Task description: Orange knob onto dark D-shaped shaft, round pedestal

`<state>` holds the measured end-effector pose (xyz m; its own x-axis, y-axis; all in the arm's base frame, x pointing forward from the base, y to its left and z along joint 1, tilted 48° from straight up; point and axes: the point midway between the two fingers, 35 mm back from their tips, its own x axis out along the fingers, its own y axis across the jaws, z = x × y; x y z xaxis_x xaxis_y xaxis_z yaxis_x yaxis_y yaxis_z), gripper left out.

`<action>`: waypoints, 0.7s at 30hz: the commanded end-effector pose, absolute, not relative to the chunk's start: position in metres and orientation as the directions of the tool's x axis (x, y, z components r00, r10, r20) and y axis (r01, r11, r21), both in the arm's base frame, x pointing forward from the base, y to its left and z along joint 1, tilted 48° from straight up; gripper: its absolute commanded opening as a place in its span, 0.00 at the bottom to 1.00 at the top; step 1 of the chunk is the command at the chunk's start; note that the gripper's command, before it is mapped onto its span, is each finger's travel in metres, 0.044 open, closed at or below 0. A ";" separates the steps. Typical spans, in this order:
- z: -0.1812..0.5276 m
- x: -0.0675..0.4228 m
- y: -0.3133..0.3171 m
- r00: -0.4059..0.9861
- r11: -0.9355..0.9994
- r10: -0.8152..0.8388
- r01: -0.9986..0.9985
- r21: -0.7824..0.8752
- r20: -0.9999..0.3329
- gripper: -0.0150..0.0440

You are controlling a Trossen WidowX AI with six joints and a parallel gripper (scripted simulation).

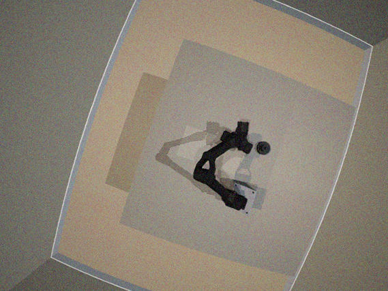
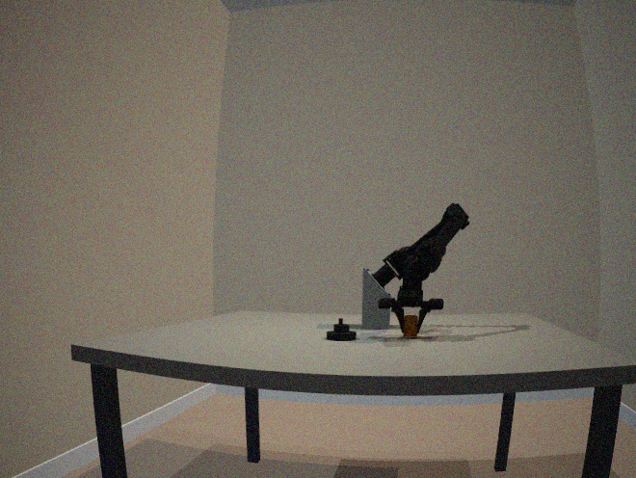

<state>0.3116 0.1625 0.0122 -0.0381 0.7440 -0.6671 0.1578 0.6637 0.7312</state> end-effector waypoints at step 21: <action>0.101 0.313 0.063 -0.017 0.662 0.745 0.150 0.735 -0.667 0.25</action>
